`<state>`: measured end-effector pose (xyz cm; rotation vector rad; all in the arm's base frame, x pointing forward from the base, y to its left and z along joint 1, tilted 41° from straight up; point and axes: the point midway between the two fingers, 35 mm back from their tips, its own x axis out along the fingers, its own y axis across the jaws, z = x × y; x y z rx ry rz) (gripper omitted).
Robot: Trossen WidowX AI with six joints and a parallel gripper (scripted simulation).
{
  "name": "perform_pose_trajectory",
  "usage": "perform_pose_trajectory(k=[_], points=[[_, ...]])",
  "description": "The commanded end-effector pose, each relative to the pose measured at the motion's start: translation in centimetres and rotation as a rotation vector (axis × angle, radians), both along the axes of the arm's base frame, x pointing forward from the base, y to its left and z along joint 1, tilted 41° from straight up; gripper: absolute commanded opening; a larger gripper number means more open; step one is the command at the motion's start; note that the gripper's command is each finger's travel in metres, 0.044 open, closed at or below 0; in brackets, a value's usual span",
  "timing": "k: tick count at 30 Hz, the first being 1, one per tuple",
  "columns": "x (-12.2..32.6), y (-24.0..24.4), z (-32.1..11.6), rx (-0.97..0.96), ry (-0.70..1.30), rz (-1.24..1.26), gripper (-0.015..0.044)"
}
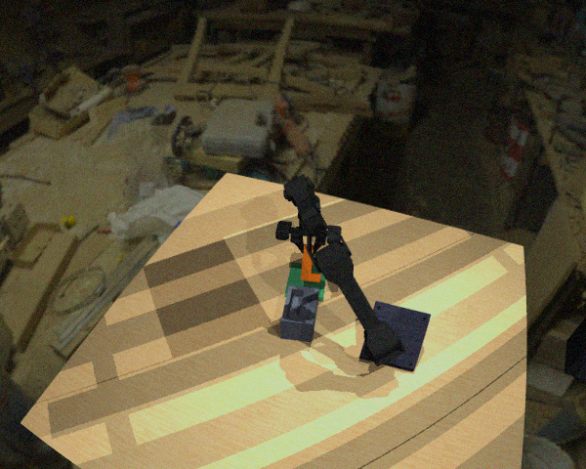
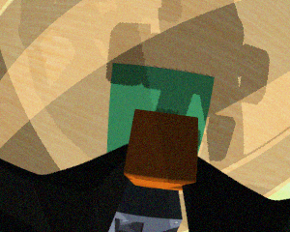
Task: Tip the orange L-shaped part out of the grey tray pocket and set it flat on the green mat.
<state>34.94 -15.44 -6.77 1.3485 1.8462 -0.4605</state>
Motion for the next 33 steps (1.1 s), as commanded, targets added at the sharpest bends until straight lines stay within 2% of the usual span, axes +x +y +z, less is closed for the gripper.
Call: perform_pose_trajectory(k=[1, 27, 33], points=[[-0.1, 0.4, -0.4, 0.004, 0.002, -0.007, 0.0], [-0.4, 1.9, -2.2, 0.002, 0.001, 0.0, 0.0], [-0.4, 1.9, -2.2, 0.002, 0.001, 0.0, 0.0157]])
